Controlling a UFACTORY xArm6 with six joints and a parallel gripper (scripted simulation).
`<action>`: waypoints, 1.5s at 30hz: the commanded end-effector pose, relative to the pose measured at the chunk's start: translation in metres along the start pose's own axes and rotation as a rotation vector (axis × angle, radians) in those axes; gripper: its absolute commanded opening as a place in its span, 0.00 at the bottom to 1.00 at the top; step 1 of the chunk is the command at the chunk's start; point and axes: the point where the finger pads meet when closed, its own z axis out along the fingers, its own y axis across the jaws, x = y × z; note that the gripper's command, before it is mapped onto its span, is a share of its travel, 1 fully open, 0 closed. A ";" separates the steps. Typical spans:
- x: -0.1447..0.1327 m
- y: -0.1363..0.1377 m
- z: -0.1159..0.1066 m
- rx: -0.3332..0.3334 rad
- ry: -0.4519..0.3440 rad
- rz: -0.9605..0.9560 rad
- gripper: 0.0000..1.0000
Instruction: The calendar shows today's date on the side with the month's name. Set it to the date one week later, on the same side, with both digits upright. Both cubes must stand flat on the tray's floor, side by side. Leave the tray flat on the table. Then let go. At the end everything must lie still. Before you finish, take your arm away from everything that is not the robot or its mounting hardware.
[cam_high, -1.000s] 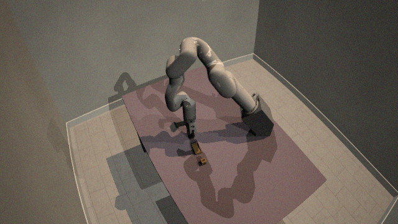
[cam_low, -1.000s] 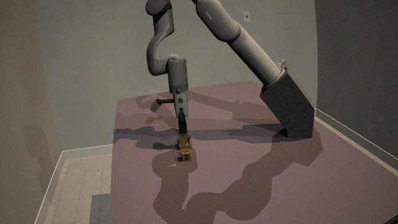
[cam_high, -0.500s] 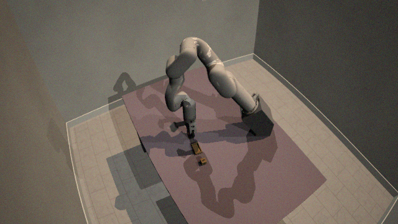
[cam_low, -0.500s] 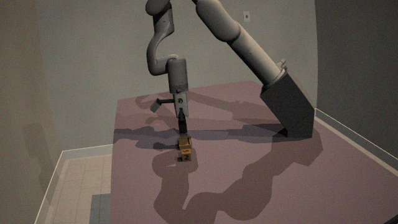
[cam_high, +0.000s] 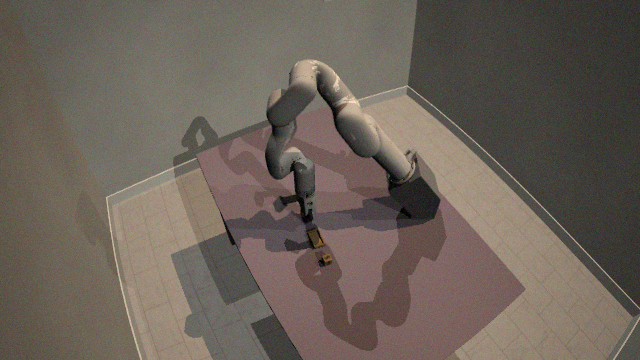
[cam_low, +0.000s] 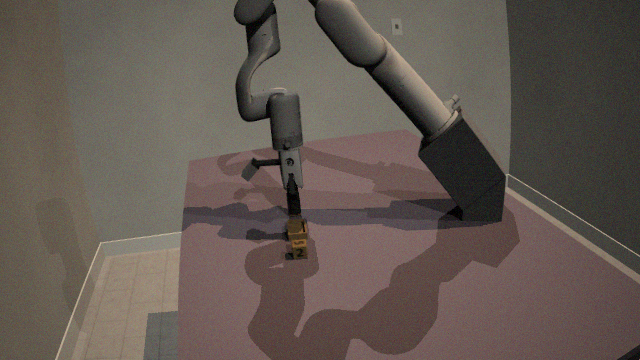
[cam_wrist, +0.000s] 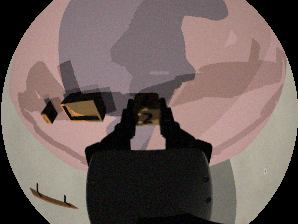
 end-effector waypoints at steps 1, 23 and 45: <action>0.001 0.000 0.000 0.000 0.001 0.000 0.29; 0.001 0.000 0.000 0.000 0.001 0.000 0.49; 0.001 0.000 -0.006 0.000 0.001 0.000 0.49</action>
